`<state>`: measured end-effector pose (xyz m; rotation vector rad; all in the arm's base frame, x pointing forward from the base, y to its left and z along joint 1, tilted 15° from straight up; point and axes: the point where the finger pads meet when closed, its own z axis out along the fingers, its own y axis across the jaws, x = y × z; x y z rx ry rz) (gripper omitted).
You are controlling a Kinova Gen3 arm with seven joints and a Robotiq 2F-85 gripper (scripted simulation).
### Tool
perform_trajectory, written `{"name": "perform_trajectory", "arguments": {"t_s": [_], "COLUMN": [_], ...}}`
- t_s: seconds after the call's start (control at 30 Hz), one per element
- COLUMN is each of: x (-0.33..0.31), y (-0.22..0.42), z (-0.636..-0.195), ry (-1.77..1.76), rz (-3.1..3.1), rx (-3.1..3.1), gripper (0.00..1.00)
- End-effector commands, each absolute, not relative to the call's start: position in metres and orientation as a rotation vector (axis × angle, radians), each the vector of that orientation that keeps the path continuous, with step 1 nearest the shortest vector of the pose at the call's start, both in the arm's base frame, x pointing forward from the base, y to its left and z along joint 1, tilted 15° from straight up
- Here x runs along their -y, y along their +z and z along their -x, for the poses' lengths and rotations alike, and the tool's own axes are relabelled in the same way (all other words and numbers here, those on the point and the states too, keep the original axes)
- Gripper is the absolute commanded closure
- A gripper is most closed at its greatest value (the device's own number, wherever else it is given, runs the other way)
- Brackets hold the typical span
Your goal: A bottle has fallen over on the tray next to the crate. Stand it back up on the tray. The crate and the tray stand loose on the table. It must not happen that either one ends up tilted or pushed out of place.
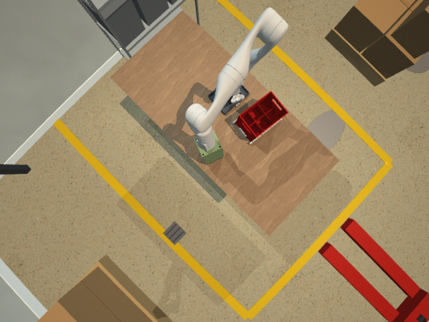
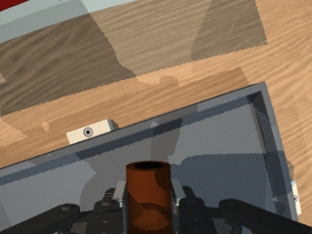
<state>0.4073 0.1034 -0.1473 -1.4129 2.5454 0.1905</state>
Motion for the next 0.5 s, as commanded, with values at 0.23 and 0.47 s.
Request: {"name": "perform_trajectory", "arguments": {"t_s": [0.23, 0.47], "x": [-0.1035, -0.1033], "y": [-0.1465, -0.1454], "z": [-0.408, -0.4079], "ry": [0.19, 0.19], "rz": [1.413, 1.413], "rx": [-2.544, -2.544], "gripper": [1.0, 1.0]}}
